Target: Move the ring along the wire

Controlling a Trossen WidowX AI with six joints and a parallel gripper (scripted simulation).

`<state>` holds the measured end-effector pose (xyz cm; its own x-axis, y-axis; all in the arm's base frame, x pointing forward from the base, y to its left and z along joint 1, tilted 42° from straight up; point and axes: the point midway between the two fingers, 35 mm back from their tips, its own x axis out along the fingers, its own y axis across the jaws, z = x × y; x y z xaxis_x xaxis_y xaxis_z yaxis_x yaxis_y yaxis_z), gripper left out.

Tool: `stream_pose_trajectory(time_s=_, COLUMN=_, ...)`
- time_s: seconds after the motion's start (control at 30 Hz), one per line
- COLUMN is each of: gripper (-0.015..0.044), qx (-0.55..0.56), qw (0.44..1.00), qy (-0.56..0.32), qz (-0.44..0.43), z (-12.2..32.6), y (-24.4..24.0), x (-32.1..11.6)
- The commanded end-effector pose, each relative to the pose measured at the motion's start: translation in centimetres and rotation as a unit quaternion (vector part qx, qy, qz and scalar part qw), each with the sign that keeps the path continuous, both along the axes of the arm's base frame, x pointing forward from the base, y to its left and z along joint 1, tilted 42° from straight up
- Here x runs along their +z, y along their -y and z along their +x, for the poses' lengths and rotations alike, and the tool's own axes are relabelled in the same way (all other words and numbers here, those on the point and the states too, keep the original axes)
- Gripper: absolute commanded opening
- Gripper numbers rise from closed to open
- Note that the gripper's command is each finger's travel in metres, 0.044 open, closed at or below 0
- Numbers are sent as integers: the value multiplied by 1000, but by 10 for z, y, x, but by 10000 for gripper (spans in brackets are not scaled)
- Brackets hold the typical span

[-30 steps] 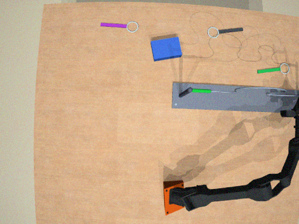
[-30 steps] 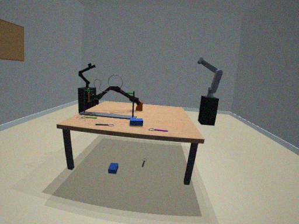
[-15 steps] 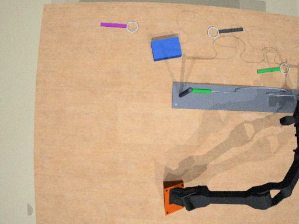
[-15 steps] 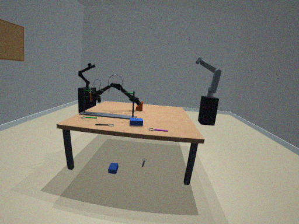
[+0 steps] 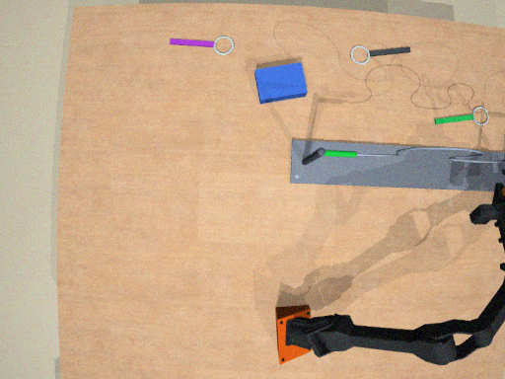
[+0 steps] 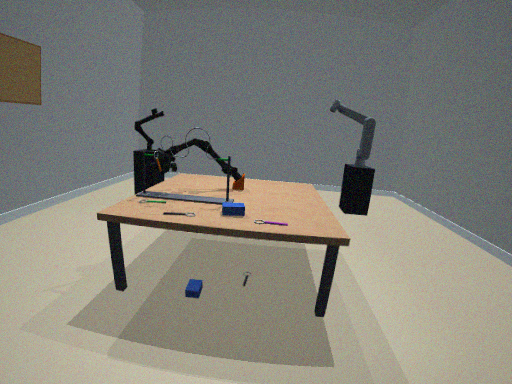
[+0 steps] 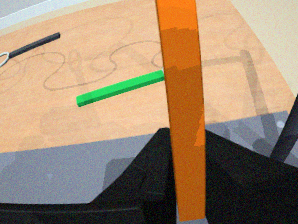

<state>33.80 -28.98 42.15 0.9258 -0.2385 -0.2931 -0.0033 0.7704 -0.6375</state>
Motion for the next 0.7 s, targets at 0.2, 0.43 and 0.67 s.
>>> stream_pose_trajectory(time_s=0.2, gripper=-150, qx=-2, qw=998, qy=-17, qz=58, z=-3, y=-19, x=-16)
stream_pose_trajectory(time_s=0.43, gripper=-150, qx=5, qw=992, qy=-21, qz=120, z=-3, y=-37, x=-27)
stream_pose_trajectory(time_s=0.67, gripper=-150, qx=13, qw=980, qy=-26, qz=196, z=-4, y=-59, x=-37)
